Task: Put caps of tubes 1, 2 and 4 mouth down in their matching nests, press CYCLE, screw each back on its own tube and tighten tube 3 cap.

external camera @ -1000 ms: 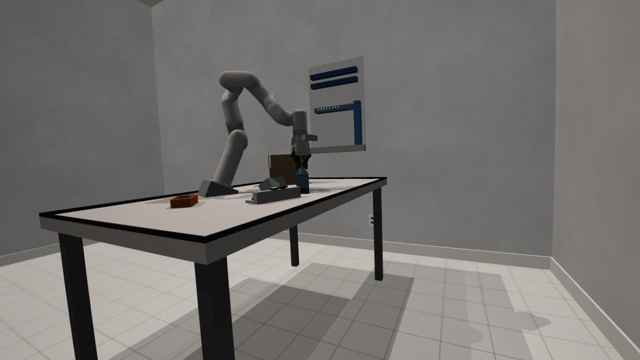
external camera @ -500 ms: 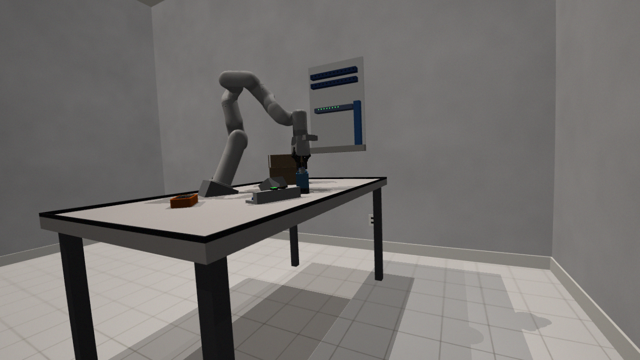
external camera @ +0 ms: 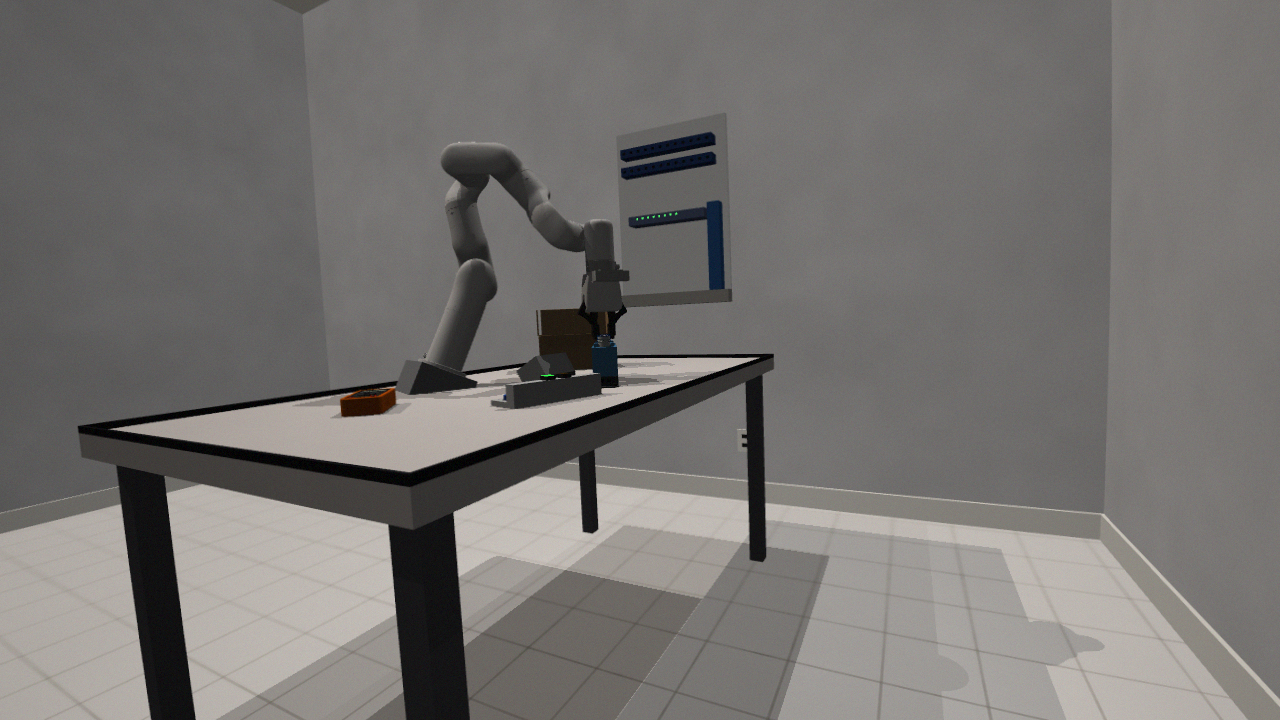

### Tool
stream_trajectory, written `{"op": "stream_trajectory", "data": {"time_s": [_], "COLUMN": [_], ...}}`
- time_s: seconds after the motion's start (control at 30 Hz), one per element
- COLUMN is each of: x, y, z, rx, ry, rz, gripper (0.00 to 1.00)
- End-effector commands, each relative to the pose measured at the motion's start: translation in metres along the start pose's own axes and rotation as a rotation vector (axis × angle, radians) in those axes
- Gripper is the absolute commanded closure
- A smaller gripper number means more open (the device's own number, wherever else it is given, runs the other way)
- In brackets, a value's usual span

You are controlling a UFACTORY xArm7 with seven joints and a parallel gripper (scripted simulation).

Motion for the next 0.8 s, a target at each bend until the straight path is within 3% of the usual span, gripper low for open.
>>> {"op": "stream_trajectory", "data": {"time_s": [0.0,0.33,0.4,0.67,0.77], "x": [-0.0020,-0.0019,-0.0019,-0.0019,-0.0019], "y": [0.0003,0.0003,0.0003,0.0003,0.0003], "z": [-0.0012,-0.0007,-0.0007,-0.0004,-0.0003], "rx": [0.013,0.015,0.015,0.015,0.015], "ry": [0.006,0.002,0.002,-0.001,-0.001], "rz": [0.228,0.728,0.728,1.128,1.149], "gripper": [1.00,1.00,1.00,1.00,1.00]}}
Point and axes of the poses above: the point where the finger pads meet when closed, its own z axis out along the fingers, its own x axis across the jaws, y = z × x, the point moved 9 cm from there along -z, back along the fingers, and after that the axes turned 12 degrees about -z, right-handed, at the moved point
